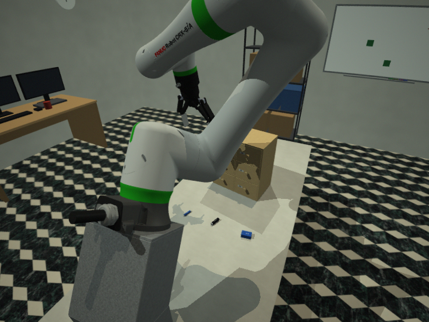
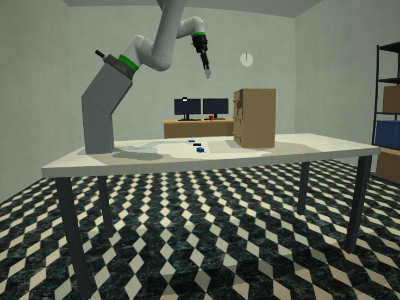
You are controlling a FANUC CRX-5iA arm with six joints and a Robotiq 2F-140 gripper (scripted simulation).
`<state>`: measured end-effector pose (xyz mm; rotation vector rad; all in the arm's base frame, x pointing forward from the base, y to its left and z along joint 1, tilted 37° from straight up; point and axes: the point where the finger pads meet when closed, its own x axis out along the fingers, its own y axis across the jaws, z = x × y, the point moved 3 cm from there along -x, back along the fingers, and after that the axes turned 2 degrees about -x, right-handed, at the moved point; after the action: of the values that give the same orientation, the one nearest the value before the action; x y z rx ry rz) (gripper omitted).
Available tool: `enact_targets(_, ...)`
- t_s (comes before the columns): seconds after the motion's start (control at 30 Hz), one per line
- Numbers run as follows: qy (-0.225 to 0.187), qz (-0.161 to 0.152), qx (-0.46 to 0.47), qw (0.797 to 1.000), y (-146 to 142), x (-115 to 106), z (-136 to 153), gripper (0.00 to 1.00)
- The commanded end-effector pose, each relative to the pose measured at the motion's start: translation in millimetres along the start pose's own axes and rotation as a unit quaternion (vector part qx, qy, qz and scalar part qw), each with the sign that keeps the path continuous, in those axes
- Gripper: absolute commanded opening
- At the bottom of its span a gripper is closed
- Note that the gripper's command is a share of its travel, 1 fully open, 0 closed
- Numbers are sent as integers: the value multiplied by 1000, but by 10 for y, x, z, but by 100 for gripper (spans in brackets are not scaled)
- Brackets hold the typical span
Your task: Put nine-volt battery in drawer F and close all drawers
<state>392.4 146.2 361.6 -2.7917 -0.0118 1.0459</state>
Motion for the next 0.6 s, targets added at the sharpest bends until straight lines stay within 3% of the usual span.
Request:
enact_targets(0.0,67,-5,-6,998,16,137,-59,100)
enact_targets(0.2,138,-3,-5,990,14,283,-107,100)
enact_targets(0.27,138,-3,-5,990,14,283,-107,100)
enact_targets(0.57,219,-1,-4,976,11,457,-167,100)
